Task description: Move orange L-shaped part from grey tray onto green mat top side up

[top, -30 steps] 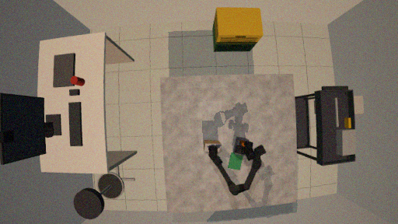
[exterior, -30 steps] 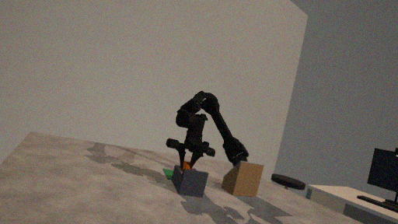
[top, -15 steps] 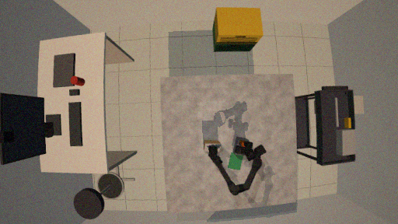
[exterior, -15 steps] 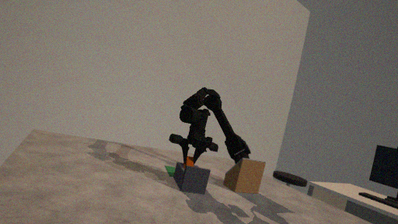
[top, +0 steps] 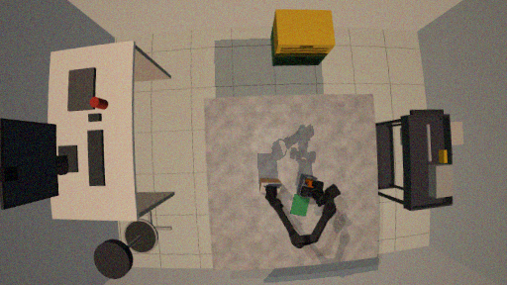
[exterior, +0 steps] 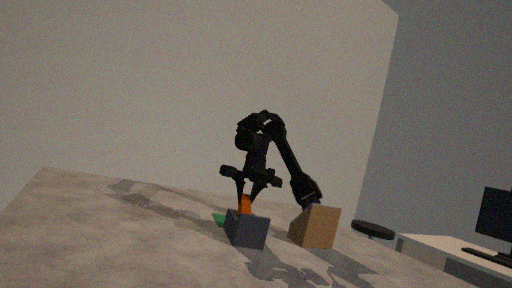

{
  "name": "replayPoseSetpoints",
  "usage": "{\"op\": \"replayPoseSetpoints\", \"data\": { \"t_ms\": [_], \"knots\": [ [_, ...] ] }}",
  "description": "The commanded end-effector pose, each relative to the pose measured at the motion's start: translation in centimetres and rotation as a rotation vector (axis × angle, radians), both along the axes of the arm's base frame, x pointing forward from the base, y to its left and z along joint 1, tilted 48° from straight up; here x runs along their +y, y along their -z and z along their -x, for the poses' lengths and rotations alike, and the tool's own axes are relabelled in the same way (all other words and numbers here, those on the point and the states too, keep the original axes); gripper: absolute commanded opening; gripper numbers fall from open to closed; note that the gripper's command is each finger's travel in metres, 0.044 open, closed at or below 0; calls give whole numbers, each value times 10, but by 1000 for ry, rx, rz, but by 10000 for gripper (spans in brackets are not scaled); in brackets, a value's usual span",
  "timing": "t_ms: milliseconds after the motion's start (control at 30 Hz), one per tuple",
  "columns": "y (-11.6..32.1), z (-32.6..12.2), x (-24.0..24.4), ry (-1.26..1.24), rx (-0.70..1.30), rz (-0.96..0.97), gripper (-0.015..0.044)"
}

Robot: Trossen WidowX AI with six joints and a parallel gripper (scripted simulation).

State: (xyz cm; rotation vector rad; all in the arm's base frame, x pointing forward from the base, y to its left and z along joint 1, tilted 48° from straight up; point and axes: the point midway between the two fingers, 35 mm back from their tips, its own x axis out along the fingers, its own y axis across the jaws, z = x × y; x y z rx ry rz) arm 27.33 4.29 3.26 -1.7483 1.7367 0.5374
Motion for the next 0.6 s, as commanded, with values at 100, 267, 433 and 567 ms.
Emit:
{"op": "replayPoseSetpoints", "data": {
  "t_ms": [100,267,433,567],
  "knots": [
    [-8,-1,11,3,-8,-11,0],
    [-13,0,16,3,-8,-11,0],
    [-19,0,22,3,-7,-11,0],
    [-23,1,27,3,-7,-11,0]
  ]
}}
